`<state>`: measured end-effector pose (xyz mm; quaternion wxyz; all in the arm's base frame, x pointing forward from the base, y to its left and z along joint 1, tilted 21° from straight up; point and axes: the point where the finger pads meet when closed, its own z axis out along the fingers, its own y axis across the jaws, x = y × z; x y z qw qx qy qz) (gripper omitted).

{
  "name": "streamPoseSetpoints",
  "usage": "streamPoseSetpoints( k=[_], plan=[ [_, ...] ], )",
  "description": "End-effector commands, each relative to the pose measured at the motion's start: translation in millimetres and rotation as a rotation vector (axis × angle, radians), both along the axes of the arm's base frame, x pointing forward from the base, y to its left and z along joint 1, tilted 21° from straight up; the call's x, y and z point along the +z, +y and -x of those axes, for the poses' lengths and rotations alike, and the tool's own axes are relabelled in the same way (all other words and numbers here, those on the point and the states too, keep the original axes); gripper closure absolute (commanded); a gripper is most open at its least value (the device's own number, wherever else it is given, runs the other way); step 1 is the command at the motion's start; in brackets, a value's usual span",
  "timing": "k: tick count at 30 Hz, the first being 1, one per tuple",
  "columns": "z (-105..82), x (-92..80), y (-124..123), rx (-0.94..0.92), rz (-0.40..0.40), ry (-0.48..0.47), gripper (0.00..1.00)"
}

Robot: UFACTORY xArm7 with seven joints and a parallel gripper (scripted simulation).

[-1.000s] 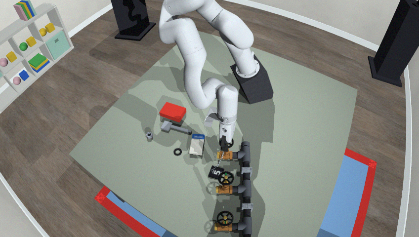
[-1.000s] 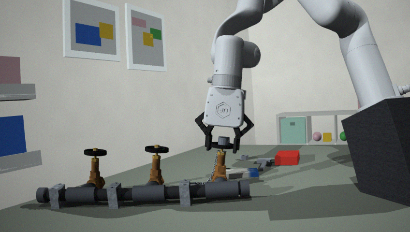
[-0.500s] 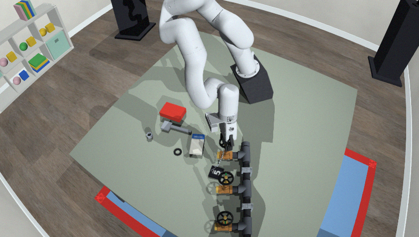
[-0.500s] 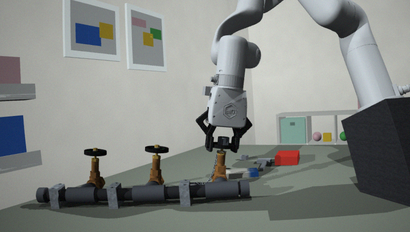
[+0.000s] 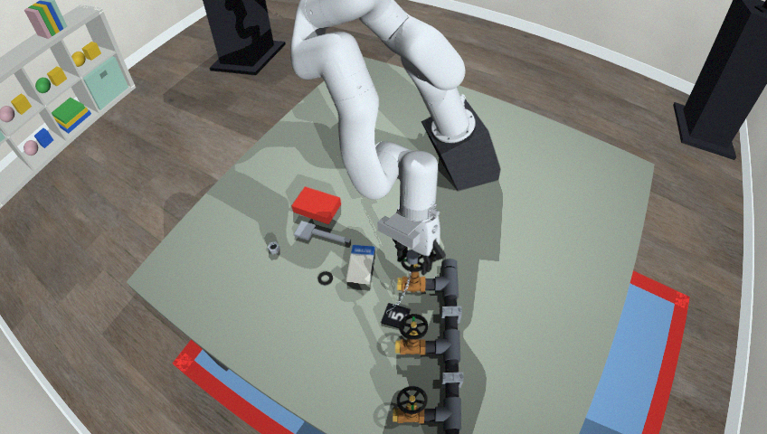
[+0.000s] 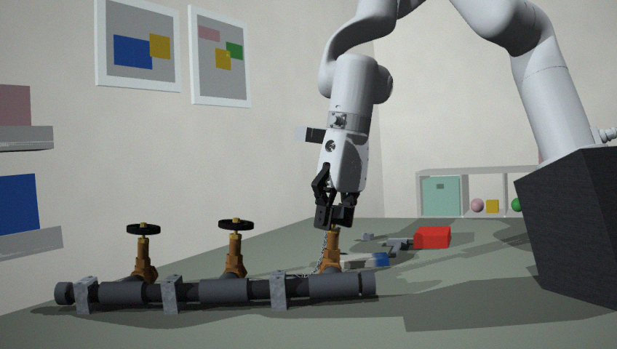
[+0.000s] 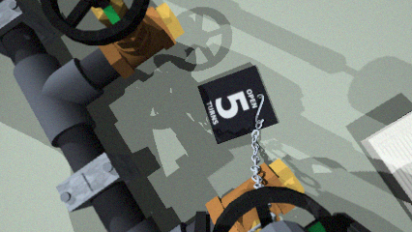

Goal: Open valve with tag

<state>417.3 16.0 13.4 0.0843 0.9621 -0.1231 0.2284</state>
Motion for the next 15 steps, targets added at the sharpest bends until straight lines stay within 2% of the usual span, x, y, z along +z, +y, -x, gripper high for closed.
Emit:
streamPoseSetpoints(
  k=[1,2,15],
  plan=[
    [-0.6,0.8,0.6,0.164,0.073,0.076,1.00],
    [-0.6,0.8,0.6,0.277,0.122,0.103,1.00],
    [-0.6,0.8,0.6,0.768,0.340,0.193,1.00]
  ],
)
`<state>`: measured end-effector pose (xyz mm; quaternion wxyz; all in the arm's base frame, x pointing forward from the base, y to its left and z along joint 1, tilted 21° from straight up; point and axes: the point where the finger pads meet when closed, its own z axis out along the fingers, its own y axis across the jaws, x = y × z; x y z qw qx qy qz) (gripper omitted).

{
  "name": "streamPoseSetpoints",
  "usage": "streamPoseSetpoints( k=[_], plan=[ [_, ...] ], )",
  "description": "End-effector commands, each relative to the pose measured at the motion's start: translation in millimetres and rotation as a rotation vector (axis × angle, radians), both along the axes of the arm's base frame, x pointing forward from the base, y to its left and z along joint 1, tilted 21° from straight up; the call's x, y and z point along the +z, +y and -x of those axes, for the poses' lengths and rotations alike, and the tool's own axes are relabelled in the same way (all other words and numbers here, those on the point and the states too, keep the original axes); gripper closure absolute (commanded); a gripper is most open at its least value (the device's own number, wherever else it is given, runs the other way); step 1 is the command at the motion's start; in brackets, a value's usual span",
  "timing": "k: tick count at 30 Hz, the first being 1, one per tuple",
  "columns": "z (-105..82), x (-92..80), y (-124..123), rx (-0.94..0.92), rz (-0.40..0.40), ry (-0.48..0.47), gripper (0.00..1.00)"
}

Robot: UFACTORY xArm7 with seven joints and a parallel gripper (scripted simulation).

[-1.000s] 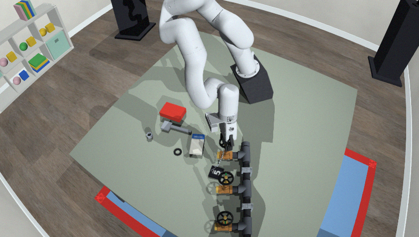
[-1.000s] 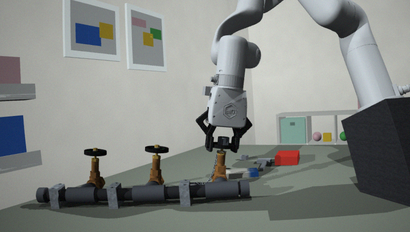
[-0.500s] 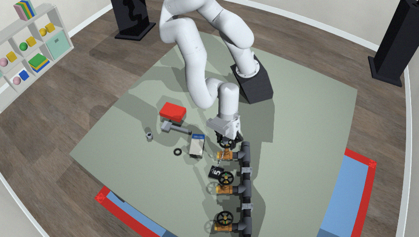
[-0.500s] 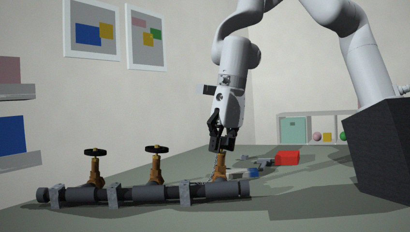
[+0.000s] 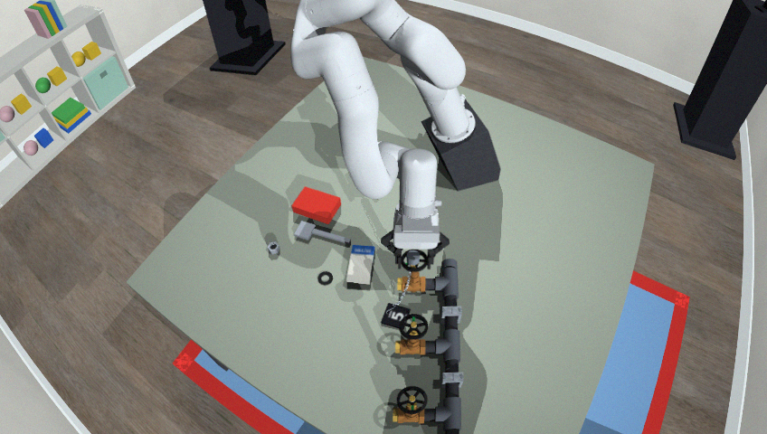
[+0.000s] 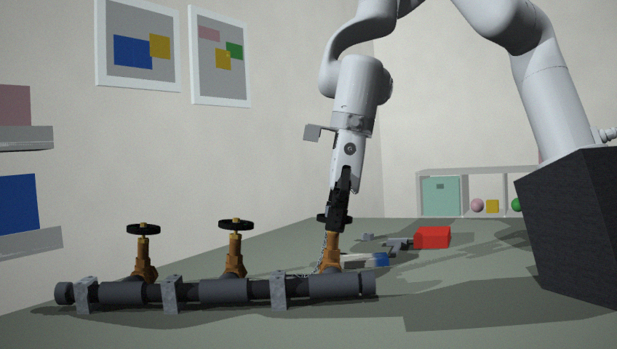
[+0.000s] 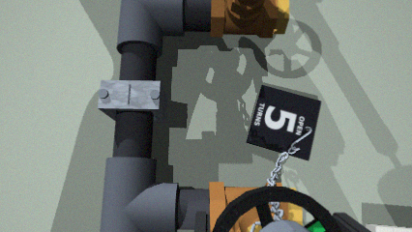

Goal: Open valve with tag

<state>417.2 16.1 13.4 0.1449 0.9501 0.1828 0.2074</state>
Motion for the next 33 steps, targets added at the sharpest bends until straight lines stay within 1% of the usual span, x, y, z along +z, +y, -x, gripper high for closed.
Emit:
streamPoseSetpoints(
  k=[1,3,4,12,18,20,21,33],
  plan=[
    [-0.7,0.8,0.6,0.236,0.116,0.097,1.00],
    [-0.7,0.8,0.6,0.236,0.116,0.097,1.00],
    [-0.7,0.8,0.6,0.346,0.168,0.125,1.00],
    [-0.7,0.8,0.6,0.624,0.299,0.197,1.00],
    [-0.7,0.8,0.6,0.818,0.391,0.286,1.00],
    [-0.7,0.8,0.6,0.818,0.391,0.286,1.00],
    [-0.7,0.8,0.6,0.840,0.401,0.304,1.00],
    [-0.7,0.8,0.6,0.842,0.402,0.304,1.00]
  ],
)
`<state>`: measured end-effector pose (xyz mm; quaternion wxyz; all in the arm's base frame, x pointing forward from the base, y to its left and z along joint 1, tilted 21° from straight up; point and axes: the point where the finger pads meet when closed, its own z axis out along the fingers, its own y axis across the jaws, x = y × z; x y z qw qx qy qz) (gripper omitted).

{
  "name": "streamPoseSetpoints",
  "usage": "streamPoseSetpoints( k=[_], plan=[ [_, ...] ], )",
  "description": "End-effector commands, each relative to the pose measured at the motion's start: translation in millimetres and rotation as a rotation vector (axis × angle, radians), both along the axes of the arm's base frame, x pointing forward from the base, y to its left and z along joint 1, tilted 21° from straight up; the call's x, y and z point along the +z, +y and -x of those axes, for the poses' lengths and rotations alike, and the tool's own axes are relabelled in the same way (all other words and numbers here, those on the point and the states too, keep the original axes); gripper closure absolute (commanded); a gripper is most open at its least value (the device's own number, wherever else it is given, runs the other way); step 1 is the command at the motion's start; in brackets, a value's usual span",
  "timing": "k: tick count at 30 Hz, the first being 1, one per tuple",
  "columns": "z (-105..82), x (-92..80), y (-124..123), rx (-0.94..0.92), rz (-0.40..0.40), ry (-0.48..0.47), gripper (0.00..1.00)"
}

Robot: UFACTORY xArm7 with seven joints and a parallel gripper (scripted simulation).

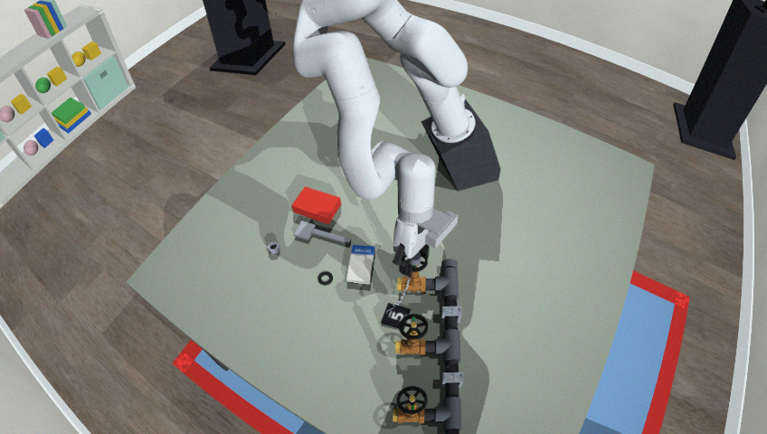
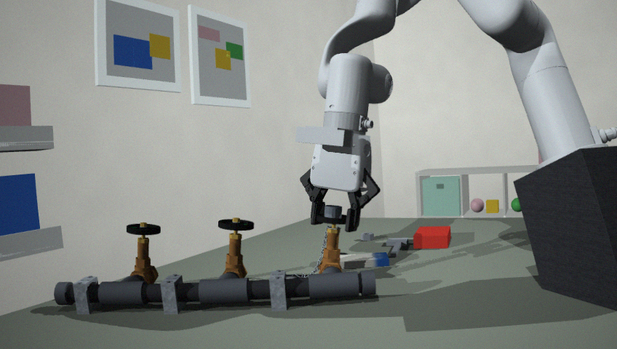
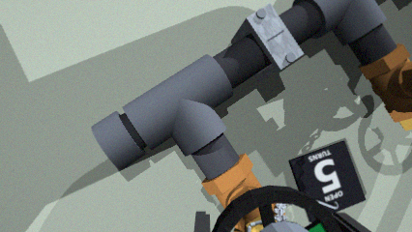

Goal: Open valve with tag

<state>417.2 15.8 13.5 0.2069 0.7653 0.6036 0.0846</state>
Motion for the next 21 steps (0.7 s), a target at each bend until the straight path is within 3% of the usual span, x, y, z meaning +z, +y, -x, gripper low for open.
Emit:
streamPoseSetpoints(
  k=[1,5,6,21],
  plan=[
    [-0.7,0.7,0.9,-0.003,0.011,0.035,1.00],
    [-0.7,0.7,0.9,-0.003,0.011,0.035,1.00],
    [-0.7,0.7,0.9,-0.003,0.011,0.035,0.00],
    [-0.7,0.7,0.9,-0.003,0.011,0.035,0.00]
  ],
)
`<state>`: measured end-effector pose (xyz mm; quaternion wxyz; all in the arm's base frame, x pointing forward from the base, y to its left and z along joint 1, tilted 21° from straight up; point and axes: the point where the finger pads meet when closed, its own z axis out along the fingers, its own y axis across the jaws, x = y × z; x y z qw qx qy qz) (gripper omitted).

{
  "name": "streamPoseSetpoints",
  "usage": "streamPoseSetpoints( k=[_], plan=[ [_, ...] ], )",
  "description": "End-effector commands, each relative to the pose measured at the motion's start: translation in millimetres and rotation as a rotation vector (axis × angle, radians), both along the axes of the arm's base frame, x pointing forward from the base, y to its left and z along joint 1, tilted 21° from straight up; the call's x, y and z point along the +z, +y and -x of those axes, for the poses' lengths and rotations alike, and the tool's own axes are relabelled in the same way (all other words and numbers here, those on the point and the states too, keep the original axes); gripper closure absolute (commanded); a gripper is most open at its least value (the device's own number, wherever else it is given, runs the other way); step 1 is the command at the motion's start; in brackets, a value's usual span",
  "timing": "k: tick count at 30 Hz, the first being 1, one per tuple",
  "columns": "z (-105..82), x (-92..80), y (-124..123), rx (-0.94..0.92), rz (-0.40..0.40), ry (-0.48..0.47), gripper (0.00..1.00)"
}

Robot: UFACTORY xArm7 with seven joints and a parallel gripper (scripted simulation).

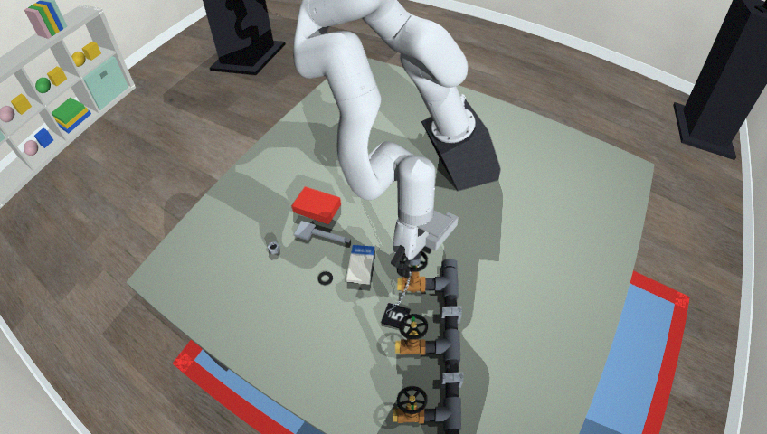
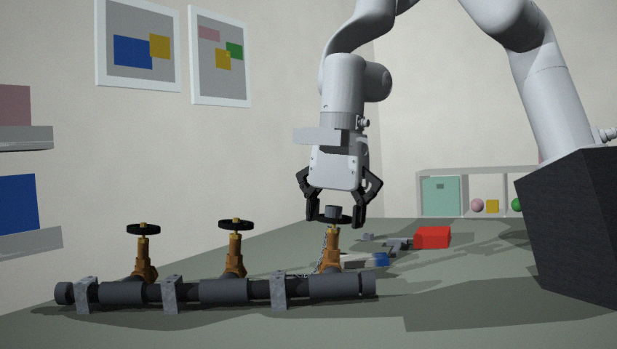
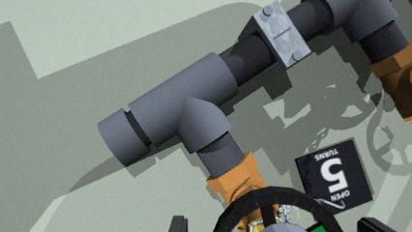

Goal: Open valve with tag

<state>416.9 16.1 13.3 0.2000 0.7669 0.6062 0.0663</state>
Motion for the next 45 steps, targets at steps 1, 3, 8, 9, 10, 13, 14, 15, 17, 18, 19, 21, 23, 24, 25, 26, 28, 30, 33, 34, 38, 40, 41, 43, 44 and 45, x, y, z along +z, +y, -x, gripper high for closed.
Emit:
streamPoseSetpoints(
  k=[1,3,8,9,10,13,14,15,17,18,19,21,23,24,25,26,28,30,33,34,38,40,41,43,44,45],
  plan=[
    [-1.0,1.0,0.6,0.001,0.000,-0.002,0.00],
    [-1.0,1.0,0.6,0.001,0.000,-0.002,0.00],
    [-1.0,1.0,0.6,0.001,0.000,-0.002,0.00],
    [-1.0,1.0,0.6,0.000,0.000,-0.003,0.00],
    [-1.0,1.0,0.6,-0.001,-0.001,-0.003,0.00],
    [-1.0,1.0,0.6,-0.016,-0.007,-0.007,0.00],
    [-1.0,1.0,0.6,-0.026,-0.011,-0.009,0.00],
    [-1.0,1.0,0.6,-0.039,-0.015,-0.012,0.00],
    [-1.0,1.0,0.6,-0.039,-0.015,-0.012,0.00],
    [-1.0,1.0,0.6,-0.054,-0.021,-0.016,0.00],
    [-1.0,1.0,0.6,-0.073,-0.028,-0.021,0.00],
    [-1.0,1.0,0.6,-0.120,-0.046,-0.033,0.00],
    [-1.0,1.0,0.6,-0.182,-0.070,-0.048,0.00],
    [-1.0,1.0,0.6,-0.218,-0.083,-0.057,0.00],
    [-1.0,1.0,0.6,-0.257,-0.098,-0.067,0.00],
    [-1.0,1.0,0.6,-0.301,-0.115,-0.077,0.00],
    [-1.0,1.0,0.6,-0.397,-0.151,-0.101,0.00],
    [-1.0,1.0,0.6,-0.492,-0.187,-0.124,0.00],
    [-1.0,1.0,0.6,-0.569,-0.217,-0.139,0.00],
    [-1.0,1.0,0.6,-0.569,-0.217,-0.139,0.00],
    [-1.0,1.0,0.6,-0.792,-0.302,-0.186,0.00],
    [-1.0,1.0,0.6,-0.872,-0.332,-0.198,0.00],
    [-1.0,1.0,0.6,-0.913,-0.347,-0.204,0.00],
    [-1.0,1.0,0.6,-0.995,-0.378,-0.217,0.00],
    [-1.0,1.0,0.6,-1.036,-0.393,-0.223,0.00],
    [-1.0,1.0,0.6,-1.078,-0.408,-0.229,0.00]
  ],
)
